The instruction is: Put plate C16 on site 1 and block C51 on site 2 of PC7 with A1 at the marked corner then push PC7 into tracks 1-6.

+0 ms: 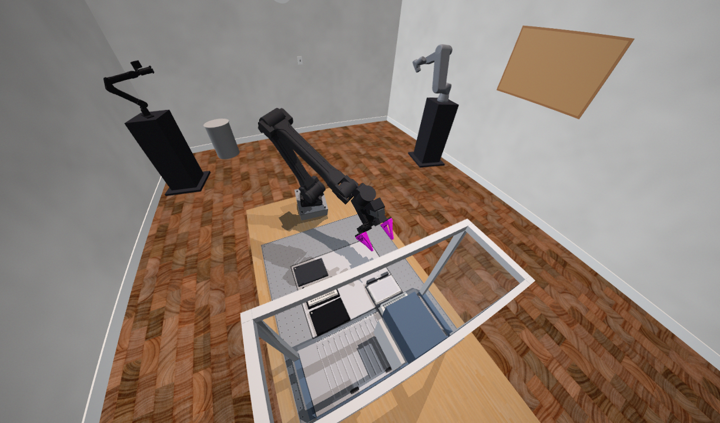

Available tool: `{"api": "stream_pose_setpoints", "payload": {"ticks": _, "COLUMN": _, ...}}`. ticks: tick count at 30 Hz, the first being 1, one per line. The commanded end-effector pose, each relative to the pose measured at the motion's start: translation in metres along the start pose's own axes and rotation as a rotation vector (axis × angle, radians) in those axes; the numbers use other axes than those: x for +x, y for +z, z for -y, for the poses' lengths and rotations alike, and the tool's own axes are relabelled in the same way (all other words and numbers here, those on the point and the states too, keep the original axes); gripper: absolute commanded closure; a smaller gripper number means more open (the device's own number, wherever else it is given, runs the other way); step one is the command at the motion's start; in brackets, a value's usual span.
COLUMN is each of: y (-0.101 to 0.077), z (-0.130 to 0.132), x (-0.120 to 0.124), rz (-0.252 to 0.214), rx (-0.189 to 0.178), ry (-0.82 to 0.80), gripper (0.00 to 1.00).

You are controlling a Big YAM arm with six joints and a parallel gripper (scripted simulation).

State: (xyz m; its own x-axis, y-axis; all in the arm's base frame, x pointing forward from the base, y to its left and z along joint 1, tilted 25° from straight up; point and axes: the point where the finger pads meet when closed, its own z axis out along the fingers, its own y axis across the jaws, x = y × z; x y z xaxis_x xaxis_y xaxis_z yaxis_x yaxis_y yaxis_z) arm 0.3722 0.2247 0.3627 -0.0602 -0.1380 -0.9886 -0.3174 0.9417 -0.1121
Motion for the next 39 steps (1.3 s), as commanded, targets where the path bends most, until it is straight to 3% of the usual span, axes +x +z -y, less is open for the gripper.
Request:
{"api": "stream_pose_setpoints", "payload": {"ticks": 1, "y": -0.018, "z": -0.008, "x": -0.008, "rz": 0.026, "rx": -0.022, "ry": 0.018, "gripper": 0.00}}
{"api": "stream_pose_setpoints", "payload": {"ticks": 5, "y": -0.030, "z": -0.011, "x": 0.000, "rz": 0.025, "rx": -0.022, "ry": 0.019, "gripper": 0.00}}
{"api": "stream_pose_setpoints", "payload": {"ticks": 6, "y": -0.029, "z": -0.009, "x": -0.033, "rz": 0.047, "rx": -0.019, "ry": 0.044, "gripper": 0.00}}
{"api": "stream_pose_setpoints", "payload": {"ticks": 7, "y": -0.019, "z": -0.014, "x": -0.020, "rz": -0.012, "rx": -0.023, "ry": 0.032, "gripper": 0.00}}
{"api": "stream_pose_setpoints", "payload": {"ticks": 8, "y": -0.014, "z": -0.005, "x": -0.015, "rz": -0.048, "rx": -0.003, "ry": 0.034, "gripper": 0.00}}
{"api": "stream_pose_setpoints", "payload": {"ticks": 10, "y": -0.009, "z": -0.005, "x": -0.008, "rz": -0.114, "rx": -0.004, "ry": 0.034, "gripper": 0.00}}
{"api": "stream_pose_setpoints", "payload": {"ticks": 12, "y": -0.009, "z": -0.005, "x": -0.008, "rz": -0.114, "rx": -0.004, "ry": 0.034, "gripper": 0.00}}
{"api": "stream_pose_setpoints", "payload": {"ticks": 25, "y": 0.021, "z": -0.006, "x": 0.040, "rz": -0.550, "rx": -0.005, "ry": 0.030, "gripper": 0.00}}
{"api": "stream_pose_setpoints", "payload": {"ticks": 27, "y": 0.022, "z": -0.006, "x": 0.041, "rz": -0.617, "rx": -0.005, "ry": 0.029, "gripper": 0.00}}
{"api": "stream_pose_setpoints", "payload": {"ticks": 29, "y": 0.022, "z": -0.006, "x": 0.041, "rz": -0.617, "rx": -0.005, "ry": 0.029, "gripper": 0.00}}
{"api": "stream_pose_setpoints", "payload": {"ticks": 39, "y": 0.022, "z": -0.007, "x": 0.046, "rz": -0.953, "rx": -0.004, "ry": 0.026, "gripper": 0.00}}
